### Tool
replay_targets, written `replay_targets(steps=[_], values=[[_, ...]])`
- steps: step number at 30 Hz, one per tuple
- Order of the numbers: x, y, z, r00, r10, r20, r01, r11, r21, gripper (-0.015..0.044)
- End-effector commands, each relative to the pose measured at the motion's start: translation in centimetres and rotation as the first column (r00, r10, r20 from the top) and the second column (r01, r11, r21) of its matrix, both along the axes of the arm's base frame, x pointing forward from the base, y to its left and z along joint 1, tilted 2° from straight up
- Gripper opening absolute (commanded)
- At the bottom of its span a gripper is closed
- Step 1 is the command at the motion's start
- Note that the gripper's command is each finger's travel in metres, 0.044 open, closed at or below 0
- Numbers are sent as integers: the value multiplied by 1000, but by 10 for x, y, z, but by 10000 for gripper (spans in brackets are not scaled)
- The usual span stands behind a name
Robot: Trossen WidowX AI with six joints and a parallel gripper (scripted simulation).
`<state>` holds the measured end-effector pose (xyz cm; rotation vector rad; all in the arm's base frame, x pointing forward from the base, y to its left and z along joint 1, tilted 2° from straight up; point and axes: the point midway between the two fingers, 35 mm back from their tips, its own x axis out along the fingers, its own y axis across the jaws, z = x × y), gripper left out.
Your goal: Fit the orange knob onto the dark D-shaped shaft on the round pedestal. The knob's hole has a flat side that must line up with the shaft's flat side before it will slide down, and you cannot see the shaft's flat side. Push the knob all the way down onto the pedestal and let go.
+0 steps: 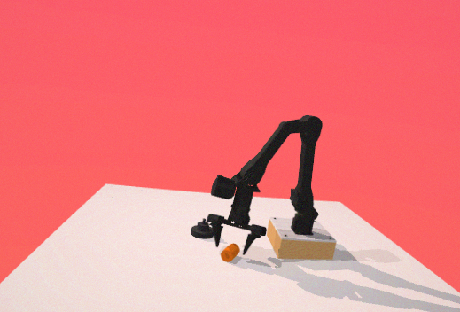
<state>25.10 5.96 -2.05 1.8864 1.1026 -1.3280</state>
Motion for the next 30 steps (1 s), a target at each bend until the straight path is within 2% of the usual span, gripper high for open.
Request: replay_targets(steps=[1, 6, 14, 22, 30], values=[[-2, 1, -7, 1000, -3, -9, 4, 1000, 4, 440], [-3, 1, -13, 1000, -3, -9, 4, 1000, 4, 440], [-3, 1, -13, 1000, -3, -9, 4, 1000, 4, 240], [-3, 1, -13, 1000, -3, -9, 4, 1000, 4, 240], [-3, 1, -13, 1000, -3, -9, 4, 1000, 4, 187]])
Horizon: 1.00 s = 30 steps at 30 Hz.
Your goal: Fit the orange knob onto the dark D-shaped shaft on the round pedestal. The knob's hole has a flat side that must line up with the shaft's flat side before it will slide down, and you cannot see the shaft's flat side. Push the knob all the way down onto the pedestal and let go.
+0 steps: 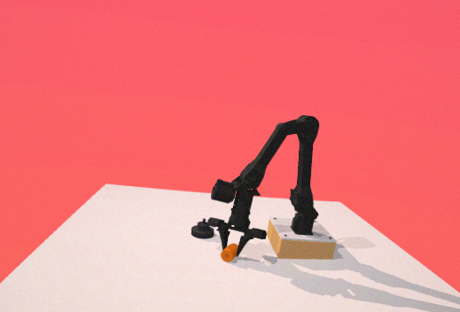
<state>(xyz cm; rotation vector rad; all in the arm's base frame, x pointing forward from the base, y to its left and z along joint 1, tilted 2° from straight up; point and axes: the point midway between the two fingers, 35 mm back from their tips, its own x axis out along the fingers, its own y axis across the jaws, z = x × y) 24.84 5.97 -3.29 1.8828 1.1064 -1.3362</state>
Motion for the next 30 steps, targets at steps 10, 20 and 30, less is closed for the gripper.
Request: replay_targets(steps=[10, 20, 30], values=[[3, 4, 5, 999, -1, -50, -3, 996, -87, 179], [7, 13, 11, 991, -12, -134, -19, 972, -234, 179], [12, 22, 16, 976, -36, -214, -48, 927, -373, 179]])
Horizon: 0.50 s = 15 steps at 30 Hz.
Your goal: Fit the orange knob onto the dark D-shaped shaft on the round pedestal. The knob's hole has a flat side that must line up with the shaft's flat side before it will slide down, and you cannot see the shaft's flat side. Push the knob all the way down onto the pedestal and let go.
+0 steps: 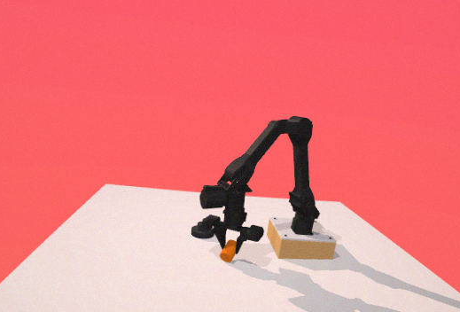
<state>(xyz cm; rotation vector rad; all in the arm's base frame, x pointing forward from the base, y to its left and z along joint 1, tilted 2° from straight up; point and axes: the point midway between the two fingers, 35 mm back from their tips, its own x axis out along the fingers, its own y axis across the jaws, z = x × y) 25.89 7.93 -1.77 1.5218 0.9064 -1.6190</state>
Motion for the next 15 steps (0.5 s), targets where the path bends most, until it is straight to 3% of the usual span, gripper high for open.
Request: replay_targets(steps=[1, 15], values=[[2, 3, 1, 1000, -3, -30, 1, 998, -58, 179], [10, 16, 5, 989, -18, -147, -22, 964, -264, 179]])
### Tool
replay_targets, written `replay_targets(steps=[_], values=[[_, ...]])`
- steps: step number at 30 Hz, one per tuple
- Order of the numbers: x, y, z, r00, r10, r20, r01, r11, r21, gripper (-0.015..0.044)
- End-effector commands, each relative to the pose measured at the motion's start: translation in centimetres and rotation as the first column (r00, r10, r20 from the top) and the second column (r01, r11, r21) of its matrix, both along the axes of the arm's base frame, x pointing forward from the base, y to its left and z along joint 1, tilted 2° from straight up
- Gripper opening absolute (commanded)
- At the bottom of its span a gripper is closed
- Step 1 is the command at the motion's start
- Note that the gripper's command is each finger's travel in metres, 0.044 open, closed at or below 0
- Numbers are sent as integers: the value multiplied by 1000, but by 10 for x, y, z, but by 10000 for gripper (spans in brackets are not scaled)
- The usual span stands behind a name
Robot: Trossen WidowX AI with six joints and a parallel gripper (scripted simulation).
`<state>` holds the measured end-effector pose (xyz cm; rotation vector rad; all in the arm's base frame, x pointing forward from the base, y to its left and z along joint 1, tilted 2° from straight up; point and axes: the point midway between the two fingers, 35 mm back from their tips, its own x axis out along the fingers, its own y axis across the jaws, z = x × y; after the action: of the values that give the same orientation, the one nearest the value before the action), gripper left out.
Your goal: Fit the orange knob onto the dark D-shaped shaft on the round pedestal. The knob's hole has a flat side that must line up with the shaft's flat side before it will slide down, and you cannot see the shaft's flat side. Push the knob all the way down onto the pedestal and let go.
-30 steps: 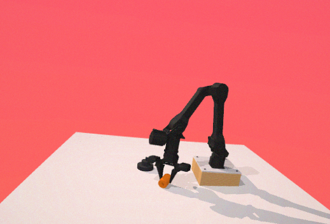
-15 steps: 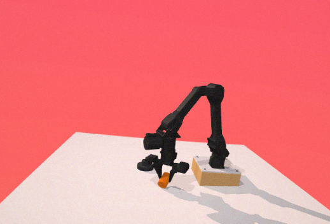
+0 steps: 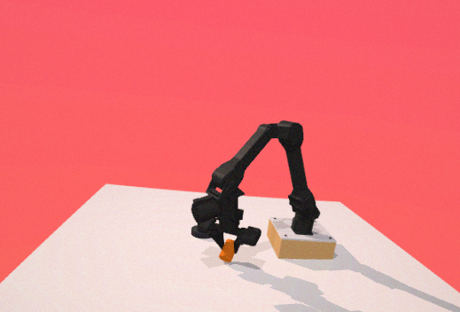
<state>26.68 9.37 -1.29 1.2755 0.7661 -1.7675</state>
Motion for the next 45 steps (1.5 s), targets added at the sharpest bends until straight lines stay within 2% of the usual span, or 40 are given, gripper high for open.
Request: replay_targets(steps=[1, 26, 38, 41, 45], values=[[2, 3, 0, 1000, -2, -29, 0, 998, -60, 179], [15, 27, -3, 971, -44, -237, -60, 908, -414, 179], [18, 32, -3, 970, -41, -239, -65, 906, -418, 179], [17, 31, -2, 969, -40, -243, -66, 908, -413, 258], [17, 31, -2, 969, -40, -243, -66, 908, -413, 260]])
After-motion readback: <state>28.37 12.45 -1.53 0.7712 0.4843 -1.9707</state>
